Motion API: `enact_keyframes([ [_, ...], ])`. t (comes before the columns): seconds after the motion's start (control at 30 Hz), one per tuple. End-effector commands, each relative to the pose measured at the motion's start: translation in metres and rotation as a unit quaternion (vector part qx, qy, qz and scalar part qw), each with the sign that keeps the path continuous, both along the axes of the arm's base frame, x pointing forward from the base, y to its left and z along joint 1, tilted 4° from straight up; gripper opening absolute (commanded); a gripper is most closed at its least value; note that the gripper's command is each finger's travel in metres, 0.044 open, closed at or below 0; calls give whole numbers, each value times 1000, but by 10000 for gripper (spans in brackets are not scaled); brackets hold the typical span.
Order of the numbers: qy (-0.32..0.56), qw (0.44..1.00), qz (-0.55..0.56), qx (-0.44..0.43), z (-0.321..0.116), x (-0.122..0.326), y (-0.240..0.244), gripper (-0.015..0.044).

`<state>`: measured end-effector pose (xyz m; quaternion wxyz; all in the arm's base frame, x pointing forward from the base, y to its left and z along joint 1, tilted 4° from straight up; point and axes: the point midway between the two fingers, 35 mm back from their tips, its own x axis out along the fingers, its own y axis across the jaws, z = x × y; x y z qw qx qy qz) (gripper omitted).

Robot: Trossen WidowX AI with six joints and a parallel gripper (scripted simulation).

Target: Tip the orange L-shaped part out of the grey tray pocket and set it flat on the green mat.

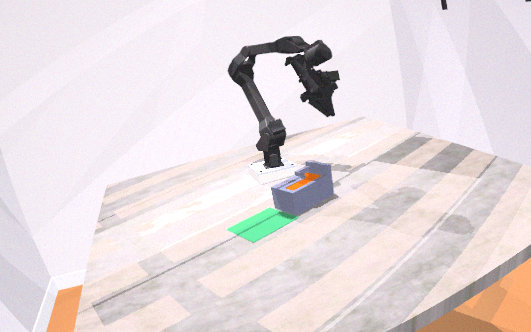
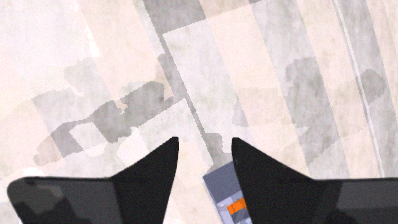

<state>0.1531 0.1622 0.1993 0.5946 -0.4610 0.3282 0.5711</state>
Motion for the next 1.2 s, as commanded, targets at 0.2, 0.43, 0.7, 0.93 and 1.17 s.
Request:
enact_keyframes([
  [0.2,180,834,-512,-98,-48,103,-74,180],
  [0.43,187,818,-534,-102,-51,107,-79,180],
  [0.7,187,818,-534,-102,-80,109,-77,180],
  [0.93,187,818,-534,-102,-125,105,-74,180],
  [1.17,188,818,-534,-102,-130,105,-74,180],
])
